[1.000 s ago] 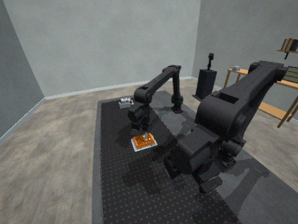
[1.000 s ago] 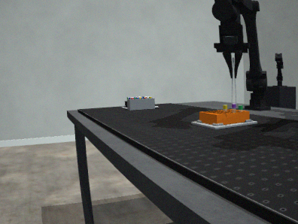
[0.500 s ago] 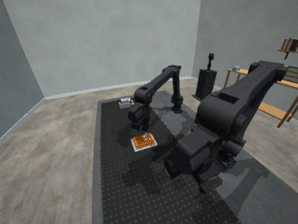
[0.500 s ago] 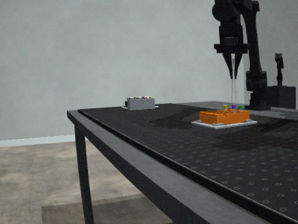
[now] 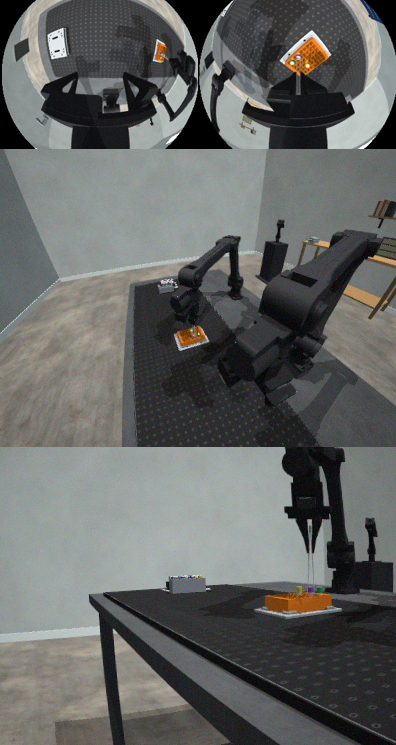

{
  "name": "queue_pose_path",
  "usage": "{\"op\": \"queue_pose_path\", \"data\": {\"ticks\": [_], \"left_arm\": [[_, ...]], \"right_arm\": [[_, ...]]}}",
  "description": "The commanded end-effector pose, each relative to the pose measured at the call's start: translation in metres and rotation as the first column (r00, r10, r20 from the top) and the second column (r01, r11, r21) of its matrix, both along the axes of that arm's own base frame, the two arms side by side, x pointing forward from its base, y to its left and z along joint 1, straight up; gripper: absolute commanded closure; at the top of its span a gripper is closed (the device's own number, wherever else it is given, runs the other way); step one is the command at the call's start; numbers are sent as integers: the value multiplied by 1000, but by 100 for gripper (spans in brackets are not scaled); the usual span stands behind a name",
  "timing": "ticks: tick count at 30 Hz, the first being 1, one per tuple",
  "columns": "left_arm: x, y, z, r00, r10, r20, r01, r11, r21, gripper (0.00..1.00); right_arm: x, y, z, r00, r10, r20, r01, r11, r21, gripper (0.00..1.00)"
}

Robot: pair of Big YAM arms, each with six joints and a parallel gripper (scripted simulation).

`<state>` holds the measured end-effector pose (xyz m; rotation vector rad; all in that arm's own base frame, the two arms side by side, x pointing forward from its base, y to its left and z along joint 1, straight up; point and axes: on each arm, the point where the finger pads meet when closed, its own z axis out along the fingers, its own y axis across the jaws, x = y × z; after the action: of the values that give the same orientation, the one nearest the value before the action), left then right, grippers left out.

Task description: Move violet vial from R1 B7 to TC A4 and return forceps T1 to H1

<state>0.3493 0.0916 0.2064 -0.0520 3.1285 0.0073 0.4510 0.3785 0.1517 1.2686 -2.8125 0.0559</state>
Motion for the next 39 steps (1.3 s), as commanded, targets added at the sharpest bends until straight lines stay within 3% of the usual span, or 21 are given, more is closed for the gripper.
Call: {"op": "queue_pose_path", "data": {"ticks": [1, 8, 10, 39], "left_arm": [[-1, -4, -8, 999, -20, -26, 19, 1000, -10, 0], [-1, -4, -8, 999, -20, -26, 19, 1000, -10, 0], [-1, -4, -8, 999, -20, -26, 19, 1000, -10, 0], [-1, -4, -8, 999, -20, -26, 19, 1000, -10, 0]], "right_arm": [[8, -2, -2, 1000, -1, 10, 1, 1000, 7, 91], [8, -2, -4, 1000, -1, 8, 1, 1000, 5, 91], [16, 4, 17, 999, -1, 36, 0, 1000, 28, 91], [16, 5, 17, 999, 0, 36, -1, 1000, 28, 89]]}}
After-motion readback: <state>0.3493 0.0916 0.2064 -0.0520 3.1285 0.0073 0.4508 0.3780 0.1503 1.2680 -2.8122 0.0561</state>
